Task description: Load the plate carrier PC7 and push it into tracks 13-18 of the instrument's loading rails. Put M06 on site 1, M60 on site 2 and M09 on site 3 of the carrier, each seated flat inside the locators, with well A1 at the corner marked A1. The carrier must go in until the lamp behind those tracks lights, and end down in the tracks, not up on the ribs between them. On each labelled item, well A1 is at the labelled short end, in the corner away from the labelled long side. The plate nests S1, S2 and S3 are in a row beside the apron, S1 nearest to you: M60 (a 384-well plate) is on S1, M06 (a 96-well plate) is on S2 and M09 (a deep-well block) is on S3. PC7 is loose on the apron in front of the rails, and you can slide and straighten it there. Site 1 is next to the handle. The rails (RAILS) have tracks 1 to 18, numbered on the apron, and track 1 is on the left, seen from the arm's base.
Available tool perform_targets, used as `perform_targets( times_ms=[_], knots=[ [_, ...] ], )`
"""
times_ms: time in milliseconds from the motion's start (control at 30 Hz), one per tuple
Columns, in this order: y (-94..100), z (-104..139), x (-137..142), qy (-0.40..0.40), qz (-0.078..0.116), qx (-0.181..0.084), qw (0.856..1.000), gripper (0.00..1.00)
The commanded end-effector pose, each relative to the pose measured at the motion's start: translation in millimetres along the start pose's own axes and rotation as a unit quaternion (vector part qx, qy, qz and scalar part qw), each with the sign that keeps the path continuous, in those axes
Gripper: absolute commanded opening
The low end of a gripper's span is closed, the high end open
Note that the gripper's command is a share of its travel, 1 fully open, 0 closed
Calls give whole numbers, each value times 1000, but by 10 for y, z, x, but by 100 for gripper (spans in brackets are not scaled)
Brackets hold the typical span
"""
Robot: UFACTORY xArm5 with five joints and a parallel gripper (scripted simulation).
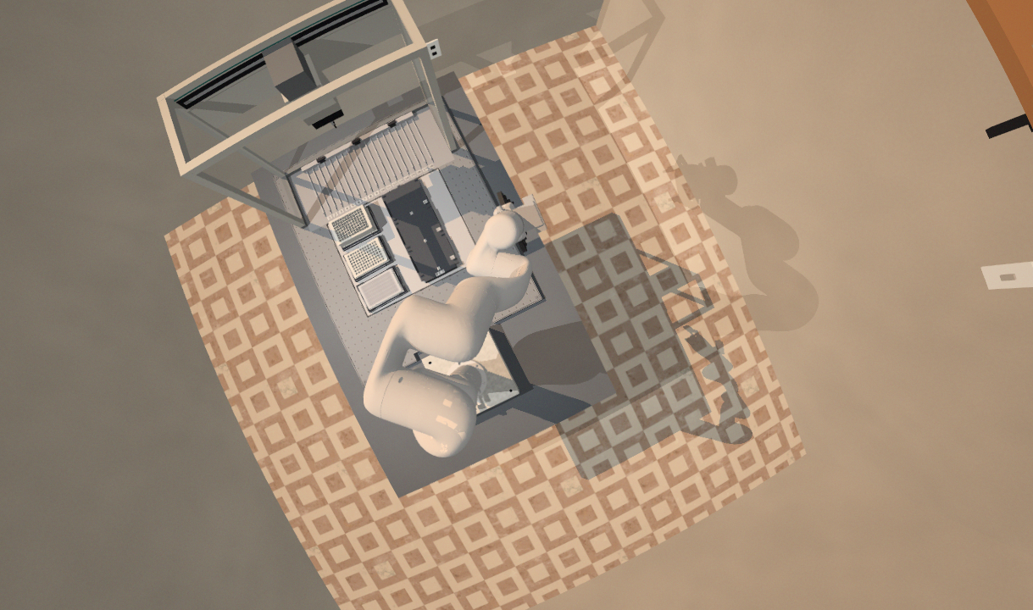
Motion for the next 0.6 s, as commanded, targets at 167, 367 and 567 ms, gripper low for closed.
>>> perform_targets(
  times_ms=[167,367,567],
  knots=[
    [10,-12,-12,0,-1,1,1000,100],
    [10,-12,-12,0,-1,1,1000,100],
    [27,21,-46,16,-1,-3,1000,100]
  ],
)
Point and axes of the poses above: the point where the finger pads meet when closed, its own y axis back along the fingers, its own x axis across the jaws, z = x × y, the point moved 1 cm from there along y, back along the fingers, and after that the axes turned 3 degrees about y, right-handed, at the moved point
